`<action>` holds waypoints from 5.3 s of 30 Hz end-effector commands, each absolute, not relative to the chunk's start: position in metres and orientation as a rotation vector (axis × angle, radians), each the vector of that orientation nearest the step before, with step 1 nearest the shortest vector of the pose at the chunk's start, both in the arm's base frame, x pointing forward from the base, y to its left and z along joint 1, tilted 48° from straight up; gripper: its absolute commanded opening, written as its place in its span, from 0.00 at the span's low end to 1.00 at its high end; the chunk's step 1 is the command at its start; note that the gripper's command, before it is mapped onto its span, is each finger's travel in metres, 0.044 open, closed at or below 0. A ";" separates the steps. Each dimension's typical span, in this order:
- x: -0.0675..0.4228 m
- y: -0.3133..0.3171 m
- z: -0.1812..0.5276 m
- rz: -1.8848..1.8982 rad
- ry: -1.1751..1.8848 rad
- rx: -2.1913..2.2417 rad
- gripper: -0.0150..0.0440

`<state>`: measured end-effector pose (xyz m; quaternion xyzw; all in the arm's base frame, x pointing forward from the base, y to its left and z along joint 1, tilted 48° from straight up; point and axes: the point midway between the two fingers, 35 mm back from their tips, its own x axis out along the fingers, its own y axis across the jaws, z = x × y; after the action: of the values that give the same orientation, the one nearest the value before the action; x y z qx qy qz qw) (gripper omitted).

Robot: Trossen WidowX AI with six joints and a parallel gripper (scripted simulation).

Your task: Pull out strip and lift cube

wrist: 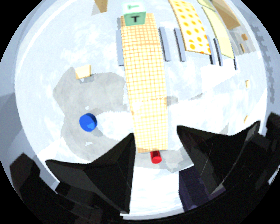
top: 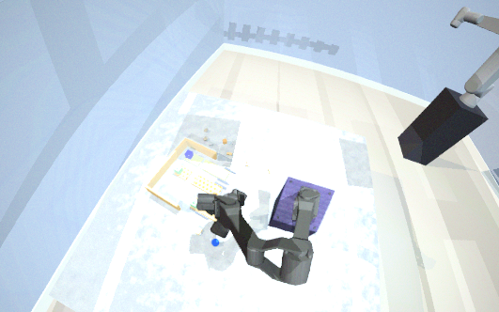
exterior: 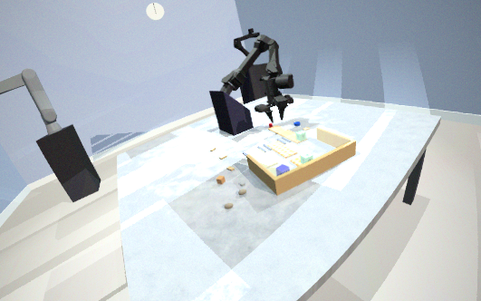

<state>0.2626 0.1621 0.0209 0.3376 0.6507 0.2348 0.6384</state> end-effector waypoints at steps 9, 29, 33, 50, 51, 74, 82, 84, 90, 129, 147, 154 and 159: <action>0.307 0.153 0.022 0.544 1.483 0.766 1.00; 0.383 0.137 0.025 0.544 1.478 0.763 1.00; 0.398 0.134 0.025 0.544 1.477 0.763 1.00; 0.431 0.136 0.018 0.545 1.476 0.761 0.68; 0.431 0.137 0.017 0.545 1.476 0.761 0.68; 0.433 0.166 -0.008 0.546 1.476 0.763 0.68; 0.433 0.170 -0.011 0.547 1.476 0.764 0.68; 0.434 0.169 -0.009 0.553 1.471 0.762 0.63; 0.434 0.169 -0.009 0.553 1.471 0.762 0.47; 0.348 0.125 -0.001 0.543 1.481 0.763 0.25; 0.299 0.112 -0.006 0.540 1.484 0.763 0.25; 0.298 0.092 0.012 0.540 1.484 0.763 0.25; 0.298 0.092 0.012 0.540 1.484 0.763 0.25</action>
<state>0.2979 0.0923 0.0104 0.3357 0.6512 0.2334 0.6394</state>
